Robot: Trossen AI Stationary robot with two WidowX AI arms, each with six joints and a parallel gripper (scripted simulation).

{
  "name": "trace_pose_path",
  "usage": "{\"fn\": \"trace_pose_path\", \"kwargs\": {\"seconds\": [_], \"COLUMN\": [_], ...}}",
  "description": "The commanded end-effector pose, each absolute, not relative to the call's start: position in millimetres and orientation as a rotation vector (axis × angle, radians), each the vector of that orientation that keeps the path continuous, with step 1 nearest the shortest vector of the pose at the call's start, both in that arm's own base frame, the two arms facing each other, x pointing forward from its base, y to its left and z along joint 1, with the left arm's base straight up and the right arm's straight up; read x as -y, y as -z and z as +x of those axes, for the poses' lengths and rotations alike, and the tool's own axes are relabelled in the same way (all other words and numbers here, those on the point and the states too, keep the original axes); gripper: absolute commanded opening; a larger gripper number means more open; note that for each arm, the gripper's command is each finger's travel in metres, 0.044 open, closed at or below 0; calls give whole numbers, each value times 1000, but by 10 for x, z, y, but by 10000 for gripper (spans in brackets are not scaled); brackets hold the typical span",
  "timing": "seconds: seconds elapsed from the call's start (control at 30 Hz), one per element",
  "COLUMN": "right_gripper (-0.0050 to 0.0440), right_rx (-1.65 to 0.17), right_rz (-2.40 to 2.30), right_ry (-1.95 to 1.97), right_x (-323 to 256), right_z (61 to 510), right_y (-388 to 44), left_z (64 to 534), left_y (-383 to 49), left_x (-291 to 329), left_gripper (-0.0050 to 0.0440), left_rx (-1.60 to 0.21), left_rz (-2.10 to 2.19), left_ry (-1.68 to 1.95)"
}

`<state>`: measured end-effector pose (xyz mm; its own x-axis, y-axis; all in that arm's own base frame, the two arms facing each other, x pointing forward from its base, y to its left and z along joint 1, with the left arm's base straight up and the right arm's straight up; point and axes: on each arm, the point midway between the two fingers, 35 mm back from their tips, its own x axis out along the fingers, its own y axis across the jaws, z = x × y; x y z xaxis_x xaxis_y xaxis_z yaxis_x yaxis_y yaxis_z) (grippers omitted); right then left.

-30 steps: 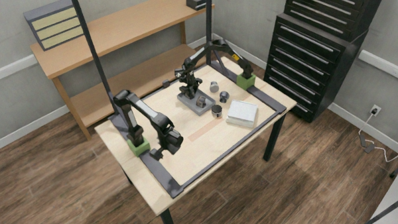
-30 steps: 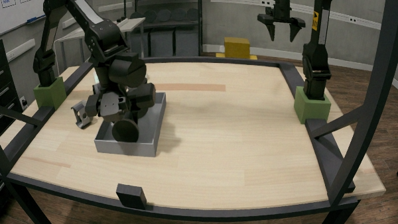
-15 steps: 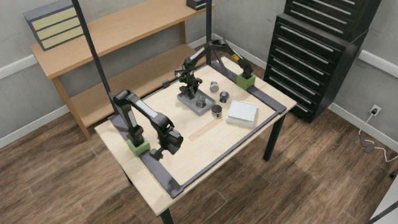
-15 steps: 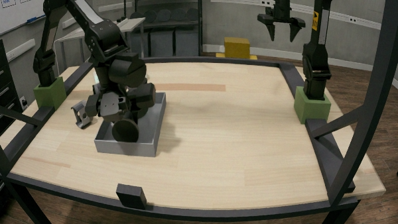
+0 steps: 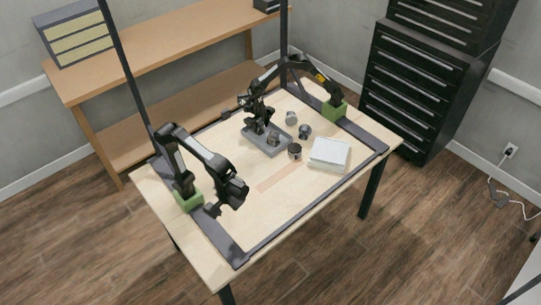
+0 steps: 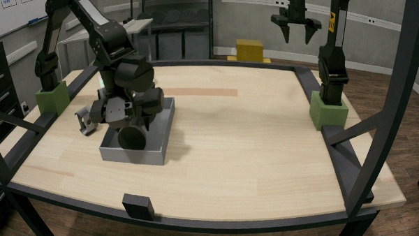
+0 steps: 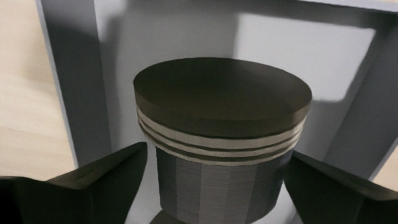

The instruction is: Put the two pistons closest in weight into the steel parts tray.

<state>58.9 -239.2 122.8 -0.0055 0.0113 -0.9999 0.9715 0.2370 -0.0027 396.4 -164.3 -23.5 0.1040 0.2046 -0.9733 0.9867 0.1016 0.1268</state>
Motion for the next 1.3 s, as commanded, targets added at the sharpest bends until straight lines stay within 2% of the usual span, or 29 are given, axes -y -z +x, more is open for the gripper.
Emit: {"fn": "trace_pose_path", "kwargs": {"seconds": [0.0, 0.47, 0.5, 1.27], "right_gripper": [400, 400, 400, 400], "right_rx": [-1299, -1299, -1299, -1299], "right_rz": [1013, 1013, 1013, 1013], "right_ry": [1034, 1034, 1034, 1034], "right_x": [2444, 2444, 2444, 2444], "right_z": [613, 613, 613, 613], "right_y": [-1313, -1313, -1313, -1313], "left_z": [4029, 4029, 4070, 4017], "left_y": [100, 100, -14, -323], "left_x": [1654, 1654, 1676, 1748], "left_gripper": [378, 378, 378, 378], "left_rx": [-1284, -1284, -1259, -1259], "left_rz": [1315, 1315, 1315, 1311], "left_ry": [919, 919, 908, 906]}}
